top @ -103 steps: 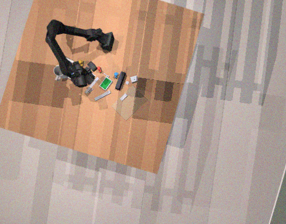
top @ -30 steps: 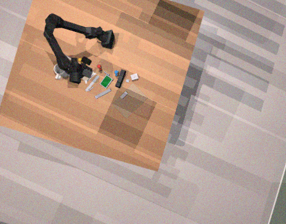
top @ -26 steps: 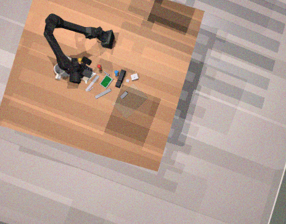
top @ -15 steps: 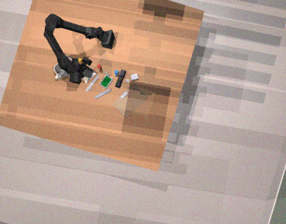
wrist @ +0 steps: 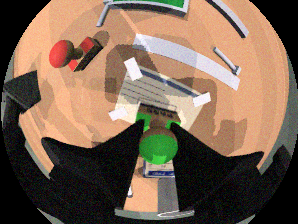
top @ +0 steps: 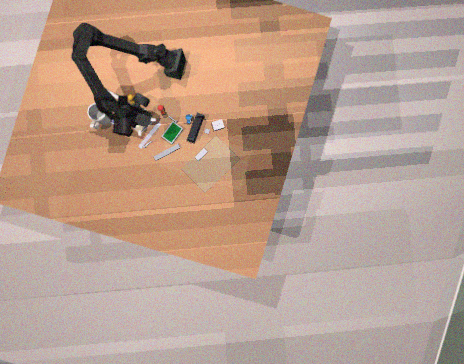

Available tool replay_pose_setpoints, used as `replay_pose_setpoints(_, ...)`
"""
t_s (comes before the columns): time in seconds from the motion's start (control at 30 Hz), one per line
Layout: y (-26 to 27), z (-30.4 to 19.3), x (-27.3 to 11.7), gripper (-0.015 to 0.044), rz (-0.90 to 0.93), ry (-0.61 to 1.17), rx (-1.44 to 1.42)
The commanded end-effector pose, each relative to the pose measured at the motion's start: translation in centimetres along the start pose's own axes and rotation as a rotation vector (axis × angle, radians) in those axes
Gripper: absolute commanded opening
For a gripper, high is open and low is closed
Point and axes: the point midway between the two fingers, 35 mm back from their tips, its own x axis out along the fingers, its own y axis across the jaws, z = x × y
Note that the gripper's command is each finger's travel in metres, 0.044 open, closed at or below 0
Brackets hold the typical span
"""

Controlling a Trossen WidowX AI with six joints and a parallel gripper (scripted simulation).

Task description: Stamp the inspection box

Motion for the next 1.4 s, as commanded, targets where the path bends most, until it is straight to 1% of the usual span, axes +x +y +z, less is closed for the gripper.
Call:
replay_pose_setpoints(0.0, 0.0, -0.1, 0.4, 0.0000, -0.002, 0.006, -0.004)
replay_pose_setpoints(1.37, 0.1, -0.1, 1.5, 0.0000, -0.003, 0.010, -0.003)
